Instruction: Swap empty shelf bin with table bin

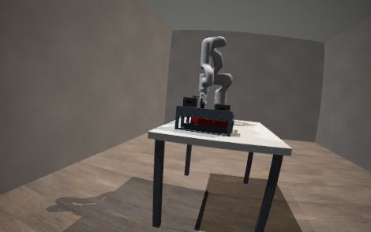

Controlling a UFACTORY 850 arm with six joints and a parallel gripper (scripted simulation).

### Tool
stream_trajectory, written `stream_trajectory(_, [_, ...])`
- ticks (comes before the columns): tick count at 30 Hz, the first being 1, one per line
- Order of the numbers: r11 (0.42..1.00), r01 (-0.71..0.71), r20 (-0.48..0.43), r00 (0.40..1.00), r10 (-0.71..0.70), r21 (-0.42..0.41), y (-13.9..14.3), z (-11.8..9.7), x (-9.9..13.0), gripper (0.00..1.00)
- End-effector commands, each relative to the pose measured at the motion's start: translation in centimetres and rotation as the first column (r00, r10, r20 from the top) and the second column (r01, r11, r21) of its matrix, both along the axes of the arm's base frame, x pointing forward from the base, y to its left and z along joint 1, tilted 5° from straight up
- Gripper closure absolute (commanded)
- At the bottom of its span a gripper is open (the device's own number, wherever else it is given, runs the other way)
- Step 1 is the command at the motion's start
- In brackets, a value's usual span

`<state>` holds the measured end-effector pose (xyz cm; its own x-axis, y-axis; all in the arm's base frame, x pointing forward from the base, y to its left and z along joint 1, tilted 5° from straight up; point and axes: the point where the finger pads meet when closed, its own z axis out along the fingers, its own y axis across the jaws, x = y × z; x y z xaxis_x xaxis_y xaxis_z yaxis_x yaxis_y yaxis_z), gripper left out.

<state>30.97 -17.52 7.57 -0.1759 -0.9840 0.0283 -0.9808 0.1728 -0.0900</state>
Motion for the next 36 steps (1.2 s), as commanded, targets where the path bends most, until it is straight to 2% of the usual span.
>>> stream_trajectory(1, [1.000,0.002,-0.029,1.000,-0.003,-0.016,0.0,0.1,0.1,1.00])
stream_trajectory(14, [1.000,0.008,-0.029,1.000,-0.009,-0.016,0.0,0.1,0.1,1.00])
stream_trajectory(20, [0.992,0.122,-0.022,0.992,-0.123,-0.017,-0.1,0.4,0.8,1.00])
stream_trajectory(24, [0.931,0.366,-0.002,0.931,-0.366,-0.006,0.1,1.4,2.5,1.00])
stream_trajectory(28, [0.858,0.512,0.025,0.858,-0.513,0.027,0.8,2.8,4.8,1.00])
stream_trajectory(34, [0.698,0.710,0.048,0.697,-0.716,0.096,2.7,4.9,7.9,1.00])
stream_trajectory(36, [0.698,0.710,0.048,0.697,-0.716,0.096,2.7,4.9,7.9,1.00])
